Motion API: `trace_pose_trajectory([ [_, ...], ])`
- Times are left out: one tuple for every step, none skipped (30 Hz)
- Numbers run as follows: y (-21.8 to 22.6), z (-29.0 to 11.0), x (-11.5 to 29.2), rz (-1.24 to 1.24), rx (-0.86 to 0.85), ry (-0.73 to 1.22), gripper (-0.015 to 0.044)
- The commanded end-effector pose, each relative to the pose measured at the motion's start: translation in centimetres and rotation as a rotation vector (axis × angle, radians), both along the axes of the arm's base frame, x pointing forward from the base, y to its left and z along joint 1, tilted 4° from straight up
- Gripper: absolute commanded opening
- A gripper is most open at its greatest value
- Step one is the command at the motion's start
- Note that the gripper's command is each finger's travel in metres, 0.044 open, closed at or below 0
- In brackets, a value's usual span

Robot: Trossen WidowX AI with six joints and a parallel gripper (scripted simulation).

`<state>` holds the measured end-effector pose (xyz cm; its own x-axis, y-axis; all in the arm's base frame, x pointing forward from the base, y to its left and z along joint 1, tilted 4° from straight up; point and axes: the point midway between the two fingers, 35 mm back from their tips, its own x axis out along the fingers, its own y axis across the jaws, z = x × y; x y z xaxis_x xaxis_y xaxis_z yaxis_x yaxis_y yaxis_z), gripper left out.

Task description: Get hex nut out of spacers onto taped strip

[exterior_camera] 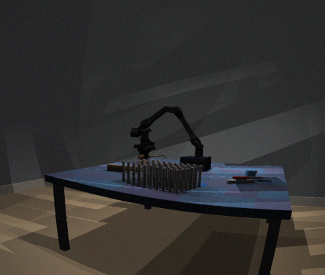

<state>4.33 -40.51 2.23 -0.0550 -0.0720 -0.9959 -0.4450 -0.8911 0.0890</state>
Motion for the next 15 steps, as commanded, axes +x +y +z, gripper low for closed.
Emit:
trace_pose_trajectory([
  [0.0, -0.6, 0.0, 0.004, 0.003, 0.001, 0.0000],
  [0.0, -0.7, 0.0, 0.004, 0.003, 0.001, 0.0000],
  [0.0, -0.9, -0.1, 0.004, 0.003, 0.001, 0.0000],
  [-0.1, -1.1, -0.1, 0.004, 0.003, 0.001, 0.0000],
  [-0.1, -1.2, -0.1, 0.004, 0.003, 0.001, 0.0000],
  [-0.1, -1.4, -0.1, 0.004, 0.002, 0.001, 0.0000],
  [-0.1, -1.6, -0.1, 0.004, 0.002, 0.001, 0.0000],
  [-0.1, -1.7, -0.1, 0.003, 0.002, 0.001, 0.0000],
  [-0.1, -1.9, -0.1, 0.003, 0.002, 0.001, 0.0000],
  [-0.1, -2.1, -0.1, 0.003, 0.002, 0.001, 0.0000],
  [-0.2, -2.2, -0.1, 0.003, 0.002, 0.001, 0.0000],
  [-0.2, -2.4, -0.1, 0.003, 0.002, 0.001, 0.0000],
  [-0.2, -2.6, -0.1, 0.003, 0.001, 0.001, 0.0000],
  [-0.2, -2.7, -0.1, 0.003, 0.001, 0.001, 0.0000],
  [-0.2, -2.9, -0.2, 0.002, 0.001, 0.001, 0.0000],
])
